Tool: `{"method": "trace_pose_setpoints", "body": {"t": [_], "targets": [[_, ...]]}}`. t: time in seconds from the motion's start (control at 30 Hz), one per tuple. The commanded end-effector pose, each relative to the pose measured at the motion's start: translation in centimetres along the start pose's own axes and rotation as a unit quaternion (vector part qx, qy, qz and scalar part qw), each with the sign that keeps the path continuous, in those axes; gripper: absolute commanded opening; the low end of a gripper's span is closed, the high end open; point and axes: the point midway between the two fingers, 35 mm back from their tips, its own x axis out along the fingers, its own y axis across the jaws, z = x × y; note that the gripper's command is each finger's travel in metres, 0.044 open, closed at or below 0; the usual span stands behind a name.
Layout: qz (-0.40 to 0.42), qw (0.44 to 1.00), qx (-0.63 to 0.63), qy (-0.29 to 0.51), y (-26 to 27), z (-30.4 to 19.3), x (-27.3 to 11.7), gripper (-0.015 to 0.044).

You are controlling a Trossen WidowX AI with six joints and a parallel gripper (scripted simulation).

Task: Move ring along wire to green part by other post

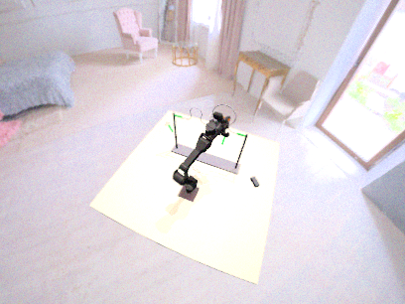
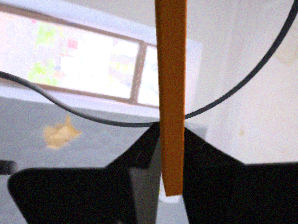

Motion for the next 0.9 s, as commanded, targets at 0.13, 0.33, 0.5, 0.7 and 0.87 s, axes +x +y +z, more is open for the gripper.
{"method": "trace_pose_setpoints", "body": {"t": [0.13, 0.33, 0.5, 0.7, 0.87], "targets": [[-0.018, 0.999, -0.045, -0.007, -0.03, 0.11, 0.05, -0.0150], [-0.033, 0.997, -0.076, -0.011, -0.20, 0.13, 0.07, -0.0150], [-0.043, 0.994, -0.097, -0.013, -0.25, 0.12, 0.08, -0.0150], [-0.051, 0.992, -0.115, -0.015, -0.11, 0.07, 0.09, -0.0150], [-0.053, 0.991, -0.119, -0.015, 0.26, -0.06, 0.10, -0.0150]]}}
